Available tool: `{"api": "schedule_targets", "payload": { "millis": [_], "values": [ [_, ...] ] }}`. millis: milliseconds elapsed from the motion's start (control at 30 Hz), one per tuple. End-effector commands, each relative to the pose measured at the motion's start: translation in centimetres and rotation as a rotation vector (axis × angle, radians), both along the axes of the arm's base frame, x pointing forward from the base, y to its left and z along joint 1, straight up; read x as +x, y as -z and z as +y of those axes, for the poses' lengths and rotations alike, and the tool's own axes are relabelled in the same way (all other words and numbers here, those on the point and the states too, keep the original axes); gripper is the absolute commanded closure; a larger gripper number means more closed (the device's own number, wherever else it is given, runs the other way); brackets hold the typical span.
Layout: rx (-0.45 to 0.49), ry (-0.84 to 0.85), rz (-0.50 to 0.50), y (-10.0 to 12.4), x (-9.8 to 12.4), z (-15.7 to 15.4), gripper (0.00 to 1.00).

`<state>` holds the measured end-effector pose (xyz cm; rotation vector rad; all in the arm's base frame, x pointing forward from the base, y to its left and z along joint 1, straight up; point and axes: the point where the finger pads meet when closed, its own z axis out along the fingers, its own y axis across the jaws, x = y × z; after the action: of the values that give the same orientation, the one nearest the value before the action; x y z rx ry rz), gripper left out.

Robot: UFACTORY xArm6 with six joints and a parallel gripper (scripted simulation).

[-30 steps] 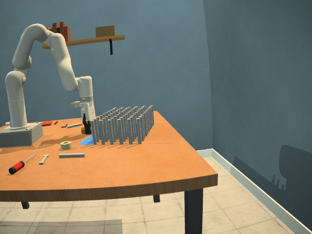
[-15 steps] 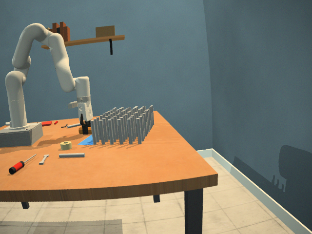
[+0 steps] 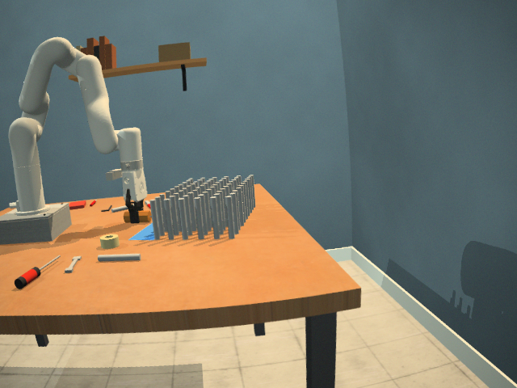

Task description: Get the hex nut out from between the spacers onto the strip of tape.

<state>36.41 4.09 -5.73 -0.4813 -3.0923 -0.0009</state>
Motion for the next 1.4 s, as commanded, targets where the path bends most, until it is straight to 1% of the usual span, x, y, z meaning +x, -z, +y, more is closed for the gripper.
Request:
{"api": "schedule_targets", "payload": {
  "millis": [0,100,600,667,1167,1367],
  "values": [
    [0.0,0.0,-0.004,-0.1,-0.7,0.2,1.0],
    [0.0,0.0,-0.004,-0.1,-1.0,0.3,1.0],
    [0.0,0.0,-0.004,-0.1,-4.6,1.1,1.0],
    [0.0,0.0,-0.004,-0.1,-4.6,1.1,1.0],
    [0.0,0.0,-0.004,-0.1,-7.7,1.8,1.0],
    [0.0,0.0,-0.004,-0.1,-8.3,1.9,1.0]
  ]
}}
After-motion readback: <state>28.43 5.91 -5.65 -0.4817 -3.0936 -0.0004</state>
